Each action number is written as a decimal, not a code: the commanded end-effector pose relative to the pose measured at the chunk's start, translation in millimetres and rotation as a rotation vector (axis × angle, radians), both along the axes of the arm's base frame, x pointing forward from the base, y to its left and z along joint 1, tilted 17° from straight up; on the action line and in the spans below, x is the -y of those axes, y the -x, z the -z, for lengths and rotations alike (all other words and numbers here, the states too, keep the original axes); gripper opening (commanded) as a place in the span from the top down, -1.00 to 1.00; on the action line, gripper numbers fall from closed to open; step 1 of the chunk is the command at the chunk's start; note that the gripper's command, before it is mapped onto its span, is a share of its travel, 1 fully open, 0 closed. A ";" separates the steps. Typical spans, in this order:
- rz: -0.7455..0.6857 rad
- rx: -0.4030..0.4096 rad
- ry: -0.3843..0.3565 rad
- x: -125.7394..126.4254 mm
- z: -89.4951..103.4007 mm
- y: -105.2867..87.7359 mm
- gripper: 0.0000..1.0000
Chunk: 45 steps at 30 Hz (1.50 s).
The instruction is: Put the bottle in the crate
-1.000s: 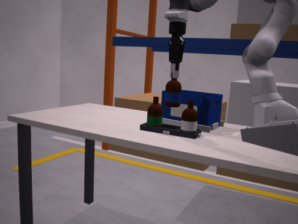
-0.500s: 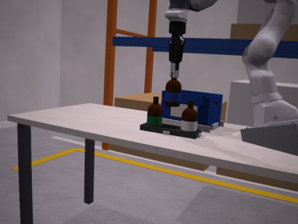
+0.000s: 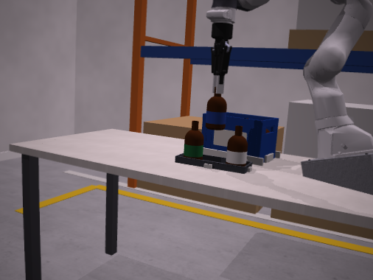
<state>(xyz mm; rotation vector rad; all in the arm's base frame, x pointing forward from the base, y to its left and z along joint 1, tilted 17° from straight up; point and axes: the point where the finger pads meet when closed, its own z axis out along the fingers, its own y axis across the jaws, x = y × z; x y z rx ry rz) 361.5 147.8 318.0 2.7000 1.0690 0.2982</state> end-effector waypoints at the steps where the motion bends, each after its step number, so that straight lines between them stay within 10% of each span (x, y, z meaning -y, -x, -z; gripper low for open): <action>1: -0.005 -0.002 -0.002 -1.3 -5.0 2.2 1.00; 45: -0.005 -0.002 -0.002 -4.3 -27.6 8.7 1.00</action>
